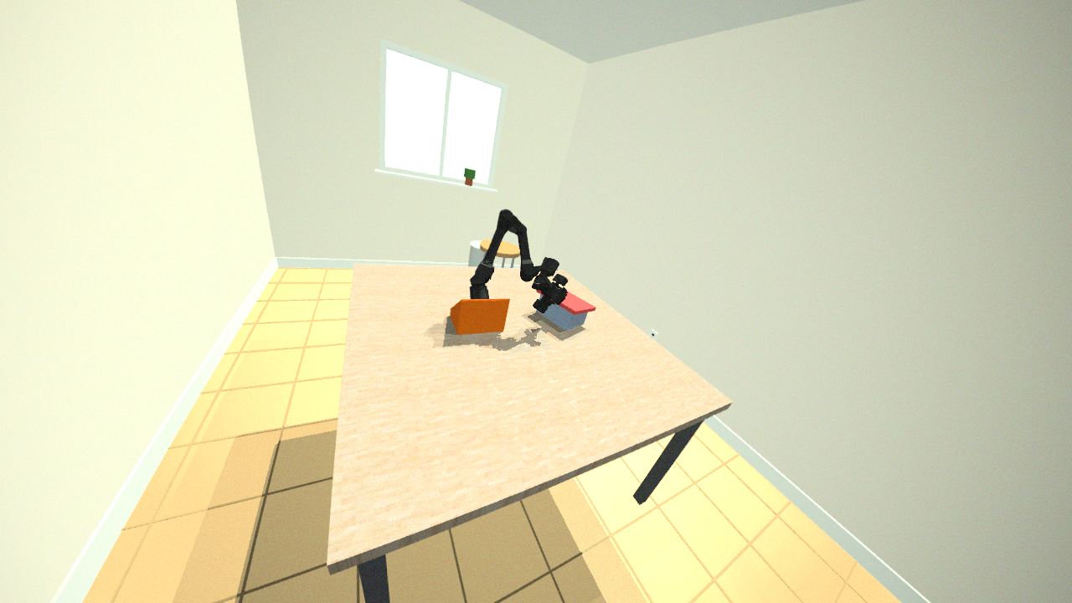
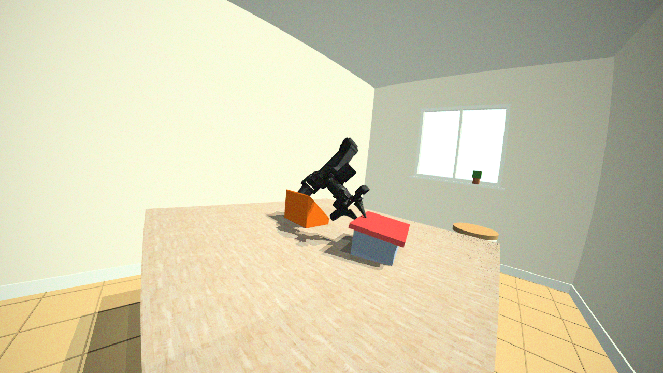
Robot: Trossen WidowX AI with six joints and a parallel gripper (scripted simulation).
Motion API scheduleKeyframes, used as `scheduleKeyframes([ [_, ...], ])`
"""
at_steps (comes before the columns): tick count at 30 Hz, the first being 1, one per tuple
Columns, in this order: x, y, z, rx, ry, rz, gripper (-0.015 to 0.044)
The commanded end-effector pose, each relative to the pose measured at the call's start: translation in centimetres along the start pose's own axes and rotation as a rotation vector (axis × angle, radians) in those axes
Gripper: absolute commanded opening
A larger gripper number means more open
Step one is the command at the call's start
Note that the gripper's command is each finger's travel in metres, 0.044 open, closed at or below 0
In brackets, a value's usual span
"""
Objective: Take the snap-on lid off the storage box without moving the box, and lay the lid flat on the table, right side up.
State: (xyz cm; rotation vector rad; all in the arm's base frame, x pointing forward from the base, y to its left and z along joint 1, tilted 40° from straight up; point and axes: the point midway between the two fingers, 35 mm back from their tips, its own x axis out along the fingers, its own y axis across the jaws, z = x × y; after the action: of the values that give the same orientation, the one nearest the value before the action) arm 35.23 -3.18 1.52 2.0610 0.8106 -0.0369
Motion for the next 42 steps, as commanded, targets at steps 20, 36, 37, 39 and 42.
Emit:
scheduleKeyframes([
  [20,-1.5,2.7,0.1,-0.003,-0.002,0.003,0.0000],
  [36,-2.1,4.9,0.0,-0.004,-0.002,0.003,0.0000],
  [37,-2.2,5.0,0.0,-0.004,-0.002,0.003,0.0000],
  [39,-2.2,5.3,0.0,-0.004,-0.002,0.003,0.0000],
  [42,-2.3,5.8,0.0,-0.004,-0.002,0.003,0.0000],
])
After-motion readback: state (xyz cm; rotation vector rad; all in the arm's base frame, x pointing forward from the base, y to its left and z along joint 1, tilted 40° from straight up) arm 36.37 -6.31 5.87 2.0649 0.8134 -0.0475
